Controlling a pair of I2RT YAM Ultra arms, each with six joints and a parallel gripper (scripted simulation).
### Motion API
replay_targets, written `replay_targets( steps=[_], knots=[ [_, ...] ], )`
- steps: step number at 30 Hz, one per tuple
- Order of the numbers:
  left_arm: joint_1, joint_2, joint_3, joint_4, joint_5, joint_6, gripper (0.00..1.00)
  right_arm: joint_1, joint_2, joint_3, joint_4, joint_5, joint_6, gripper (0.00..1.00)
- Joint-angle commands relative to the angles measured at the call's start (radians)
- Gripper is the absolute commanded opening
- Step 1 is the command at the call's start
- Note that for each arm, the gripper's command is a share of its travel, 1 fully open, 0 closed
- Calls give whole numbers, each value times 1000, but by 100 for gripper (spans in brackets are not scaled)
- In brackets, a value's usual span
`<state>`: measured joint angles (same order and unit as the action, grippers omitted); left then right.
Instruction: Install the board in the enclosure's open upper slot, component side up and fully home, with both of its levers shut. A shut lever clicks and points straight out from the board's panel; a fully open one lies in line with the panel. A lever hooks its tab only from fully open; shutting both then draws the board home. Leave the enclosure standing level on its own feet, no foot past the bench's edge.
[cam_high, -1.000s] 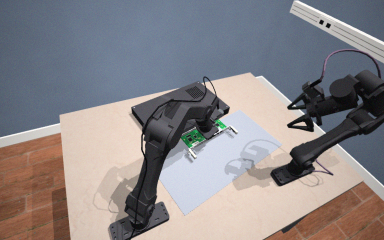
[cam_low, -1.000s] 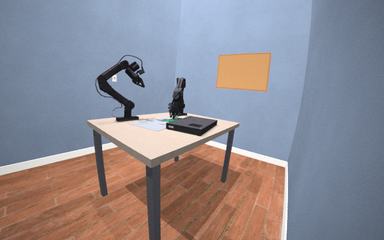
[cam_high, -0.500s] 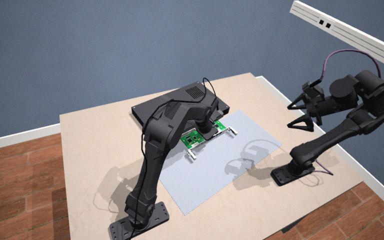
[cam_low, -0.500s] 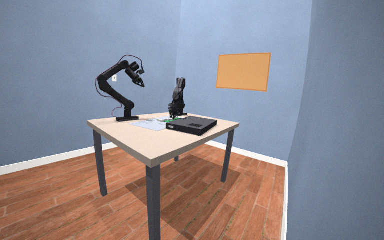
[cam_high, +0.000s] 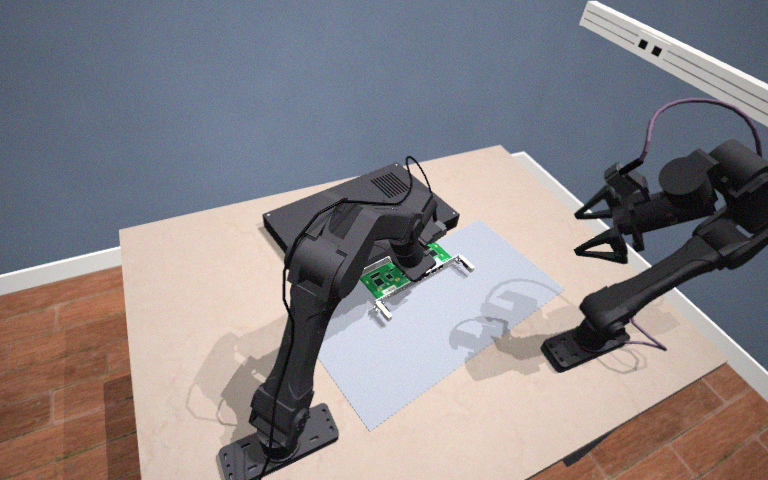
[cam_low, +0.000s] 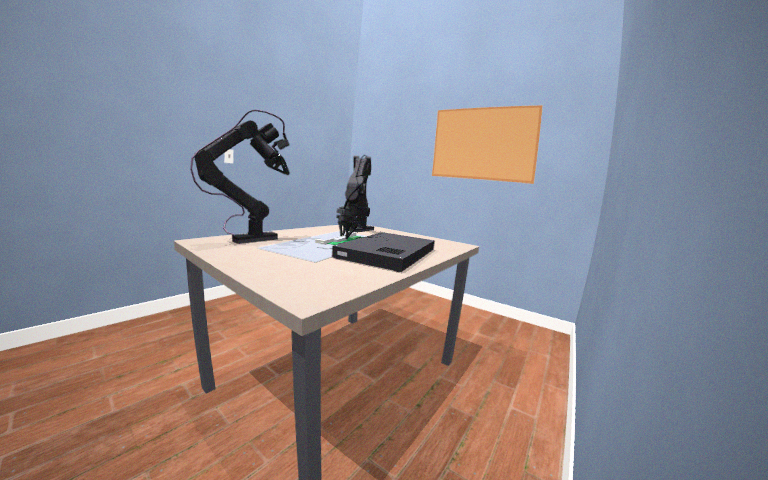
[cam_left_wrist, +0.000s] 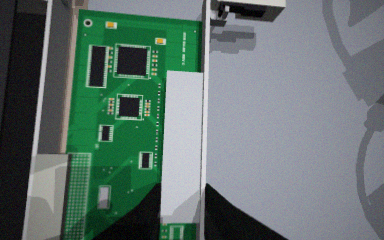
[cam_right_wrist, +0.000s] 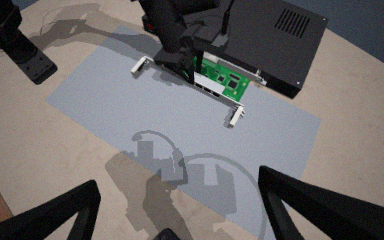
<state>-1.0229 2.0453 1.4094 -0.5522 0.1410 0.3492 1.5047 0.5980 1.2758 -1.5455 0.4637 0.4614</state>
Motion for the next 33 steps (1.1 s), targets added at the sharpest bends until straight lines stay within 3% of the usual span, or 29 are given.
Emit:
replay_targets(
  steps=[1,23,33],
  knots=[
    [-5,-36,55,-15,2,-1,19,1,8,14,-10,-1,-7,100],
    [-5,-83,163,-170,2,-1,19,1,8,14,-10,-1,-7,100],
    [-18,-90,163,-121,33,-33,19,1,8,14,-10,-1,-7,100]
  ],
)
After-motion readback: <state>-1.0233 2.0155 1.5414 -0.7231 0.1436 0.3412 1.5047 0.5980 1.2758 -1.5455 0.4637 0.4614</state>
